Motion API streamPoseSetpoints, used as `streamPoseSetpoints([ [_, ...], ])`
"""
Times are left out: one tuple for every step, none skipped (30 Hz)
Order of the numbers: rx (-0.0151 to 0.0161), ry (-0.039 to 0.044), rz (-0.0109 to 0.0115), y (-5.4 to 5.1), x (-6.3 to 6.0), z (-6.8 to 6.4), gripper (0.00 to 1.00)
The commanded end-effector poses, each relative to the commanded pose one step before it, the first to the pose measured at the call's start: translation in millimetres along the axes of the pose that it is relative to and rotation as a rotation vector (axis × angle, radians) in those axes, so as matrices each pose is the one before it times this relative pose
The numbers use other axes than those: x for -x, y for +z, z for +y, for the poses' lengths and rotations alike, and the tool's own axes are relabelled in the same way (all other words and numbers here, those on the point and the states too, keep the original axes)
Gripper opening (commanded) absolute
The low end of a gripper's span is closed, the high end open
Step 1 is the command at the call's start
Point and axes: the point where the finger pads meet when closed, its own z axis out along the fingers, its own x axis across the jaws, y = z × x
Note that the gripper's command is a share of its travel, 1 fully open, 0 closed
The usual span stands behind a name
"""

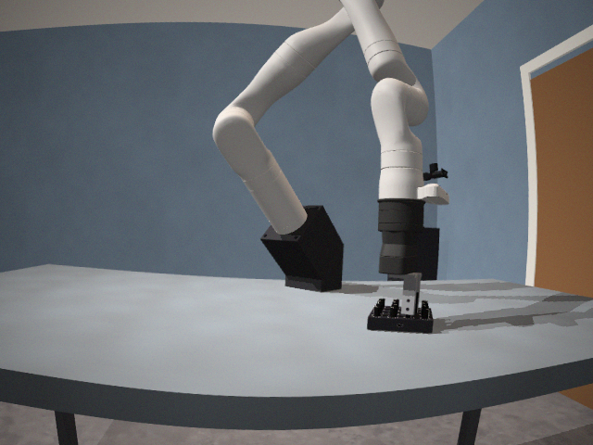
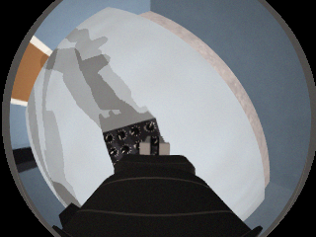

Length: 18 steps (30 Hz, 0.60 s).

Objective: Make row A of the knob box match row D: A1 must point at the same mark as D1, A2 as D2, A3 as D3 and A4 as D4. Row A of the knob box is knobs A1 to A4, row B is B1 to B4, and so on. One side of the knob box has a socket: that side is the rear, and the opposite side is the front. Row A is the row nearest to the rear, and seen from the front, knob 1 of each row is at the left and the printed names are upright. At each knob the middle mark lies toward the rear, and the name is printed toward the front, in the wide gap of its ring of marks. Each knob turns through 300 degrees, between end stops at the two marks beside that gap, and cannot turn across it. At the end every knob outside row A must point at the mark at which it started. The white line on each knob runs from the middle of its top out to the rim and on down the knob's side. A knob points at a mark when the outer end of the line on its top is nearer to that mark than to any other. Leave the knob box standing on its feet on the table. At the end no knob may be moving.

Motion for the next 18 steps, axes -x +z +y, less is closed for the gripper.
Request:
streamPoseSetpoints([
  [-0.00148,-0.00025,-0.00036,-0.57,0.09,-0.54,0.3],
  [0.0,-0.00001,0.0,0.0,0.0,0.0,0.3],
  [0.0,0.0,0.0,0.0,0.0,0.0,0.3],
  [0.0,0.0,0.0,0.0,0.0,0.0,0.3],
  [0.0,0.0,0.0,0.0,0.0,0.0,0.3],
  [0.0,0.0,0.0,0.0,0.0,0.0,0.3],
  [0.0,0.0,0.0,0.0,0.0,0.0,0.3],
  [0.0,0.0,0.0,0.0,0.0,0.0,0.3],
  [0.0,0.0,0.0,0.0,0.0,0.0,0.3],
  [0.0,0.0,0.0,0.0,0.0,0.0,0.3],
  [0.0,0.0,0.0,0.0,0.0,0.0,0.3],
  [0.0,0.0,0.0,0.0,0.0,0.0,0.46],
  [0.0,0.0,0.0,0.0,0.0,0.0,0.46],
  [0.0,0.0,0.0,0.0,0.0,0.0,0.46],
  [0.0,0.0,0.0,0.0,0.0,0.0,0.46],
  [0.0,0.0,0.0,0.0,0.0,0.0,0.46],
  [0.0,0.0,0.0,0.0,0.0,0.0,0.46],
  [0.0,0.0,0.0,0.0,0.0,0.0,0.46],
])
